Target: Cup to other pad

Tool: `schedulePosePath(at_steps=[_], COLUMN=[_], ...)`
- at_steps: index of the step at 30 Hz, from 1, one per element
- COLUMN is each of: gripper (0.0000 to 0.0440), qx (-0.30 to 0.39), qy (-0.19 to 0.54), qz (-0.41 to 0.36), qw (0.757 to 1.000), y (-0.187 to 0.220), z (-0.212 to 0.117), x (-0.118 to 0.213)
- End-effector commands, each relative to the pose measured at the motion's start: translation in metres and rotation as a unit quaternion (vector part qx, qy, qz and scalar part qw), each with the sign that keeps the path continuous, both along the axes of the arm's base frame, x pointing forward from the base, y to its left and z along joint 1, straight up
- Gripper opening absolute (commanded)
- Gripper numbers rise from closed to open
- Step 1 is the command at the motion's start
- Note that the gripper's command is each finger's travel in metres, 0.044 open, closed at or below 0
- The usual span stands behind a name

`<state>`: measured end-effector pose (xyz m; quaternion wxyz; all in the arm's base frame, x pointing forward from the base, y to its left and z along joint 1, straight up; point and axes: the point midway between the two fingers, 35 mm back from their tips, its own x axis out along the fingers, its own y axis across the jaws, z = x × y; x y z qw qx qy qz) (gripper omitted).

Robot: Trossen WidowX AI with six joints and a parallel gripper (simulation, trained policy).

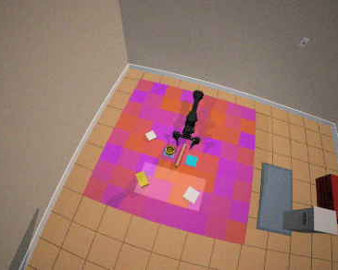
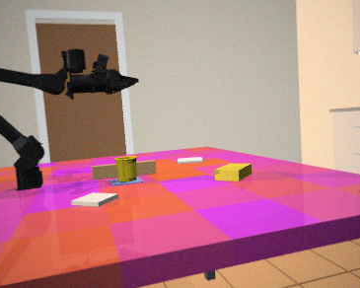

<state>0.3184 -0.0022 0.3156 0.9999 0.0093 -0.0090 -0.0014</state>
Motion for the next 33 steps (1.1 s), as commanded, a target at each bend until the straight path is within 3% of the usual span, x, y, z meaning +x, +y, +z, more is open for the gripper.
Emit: schedulePosePath(at_steps=[1,12,33], gripper=[0.0374,0.0098,0.0103], qx=[0.002,0.034,0.100], qy=[0.003,0.062,0.218], qz=[-0.002,-0.007,0.008], qw=[1.000,0.997,0.971], y=[0.000,0.004,0.031], z=[-0.001,-0.015,-0.037], x=[0.000,0.000,0.006])
